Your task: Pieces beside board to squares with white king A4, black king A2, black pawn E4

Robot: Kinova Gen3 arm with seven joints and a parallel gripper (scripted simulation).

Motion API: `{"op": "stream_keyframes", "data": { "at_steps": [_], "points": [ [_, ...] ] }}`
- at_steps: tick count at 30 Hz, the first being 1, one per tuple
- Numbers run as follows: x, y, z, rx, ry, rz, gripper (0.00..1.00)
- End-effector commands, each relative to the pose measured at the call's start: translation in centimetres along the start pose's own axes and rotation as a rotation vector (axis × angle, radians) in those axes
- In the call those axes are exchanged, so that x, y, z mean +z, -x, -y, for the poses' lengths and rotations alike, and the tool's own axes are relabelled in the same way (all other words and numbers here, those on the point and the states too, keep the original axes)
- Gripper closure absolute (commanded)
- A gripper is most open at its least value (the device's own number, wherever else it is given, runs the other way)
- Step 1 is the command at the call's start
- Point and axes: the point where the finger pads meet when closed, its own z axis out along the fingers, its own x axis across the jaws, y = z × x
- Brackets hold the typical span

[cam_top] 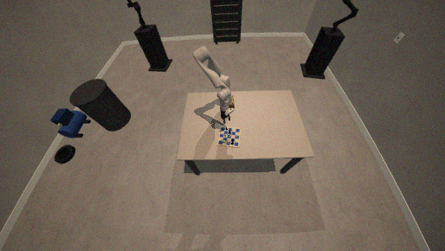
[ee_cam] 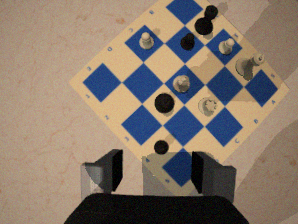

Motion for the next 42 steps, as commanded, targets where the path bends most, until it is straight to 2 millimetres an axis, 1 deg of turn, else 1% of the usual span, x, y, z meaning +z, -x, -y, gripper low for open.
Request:
{"op": "stream_keyframes", "data": {
  "at_steps": [1, 2, 4, 8, 11, 42],
  "points": [
    [-2.1, -0.7, -0.1, 0.009, -0.005, -0.012, 0.0],
    [-2.5, -0.7, -0.1, 0.009, -0.005, -0.012, 0.0],
    [-2.5, -0.7, -0.1, 0.009, -0.005, -0.012, 0.0],
    [-3.6, -0.7, -0.1, 0.009, -0.005, -0.011, 0.0],
    [-3.9, -0.7, -0.1, 0.009, -0.005, -0.011, 0.0],
    [-3.9, -0.7, -0.1, 0.009, -0.005, -0.011, 0.0]
  ]
}}
